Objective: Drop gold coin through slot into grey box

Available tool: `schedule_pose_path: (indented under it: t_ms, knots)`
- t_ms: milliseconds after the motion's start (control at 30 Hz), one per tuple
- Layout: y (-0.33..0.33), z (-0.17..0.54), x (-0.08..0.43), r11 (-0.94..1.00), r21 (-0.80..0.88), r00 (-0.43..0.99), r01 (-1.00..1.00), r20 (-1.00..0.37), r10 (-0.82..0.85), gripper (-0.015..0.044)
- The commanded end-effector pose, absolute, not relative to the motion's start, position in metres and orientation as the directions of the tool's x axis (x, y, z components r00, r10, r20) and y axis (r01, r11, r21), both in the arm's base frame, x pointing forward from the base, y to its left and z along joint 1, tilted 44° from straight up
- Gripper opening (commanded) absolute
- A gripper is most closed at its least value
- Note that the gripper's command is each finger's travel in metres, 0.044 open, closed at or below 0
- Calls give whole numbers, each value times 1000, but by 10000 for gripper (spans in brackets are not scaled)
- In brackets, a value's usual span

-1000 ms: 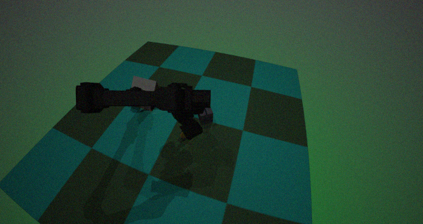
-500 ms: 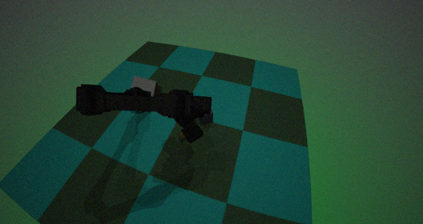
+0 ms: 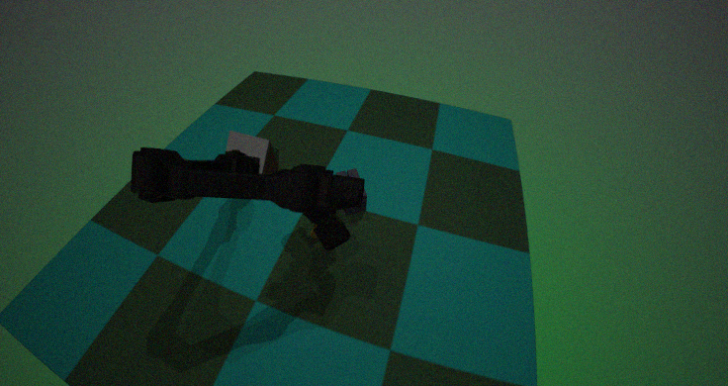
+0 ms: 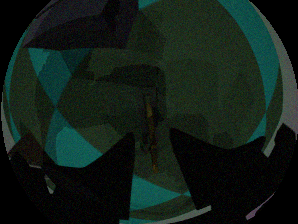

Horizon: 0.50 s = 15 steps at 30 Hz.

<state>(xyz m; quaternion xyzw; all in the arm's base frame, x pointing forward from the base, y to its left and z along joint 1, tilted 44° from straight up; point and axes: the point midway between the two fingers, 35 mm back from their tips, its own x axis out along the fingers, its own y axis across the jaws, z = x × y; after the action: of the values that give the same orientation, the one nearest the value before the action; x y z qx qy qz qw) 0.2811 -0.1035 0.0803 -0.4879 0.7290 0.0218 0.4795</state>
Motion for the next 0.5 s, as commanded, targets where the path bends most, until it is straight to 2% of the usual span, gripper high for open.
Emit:
schedule_pose_path:
  t_ms: [0,333,467]
  knots:
    - [-109,75,279,519,-434,-66,-737,-717,-694,161]
    - [-118,67,277,518,-436,-67,-736,-715,-696,161]
    - [-118,67,277,518,-436,-67,-736,-715,-696,56]
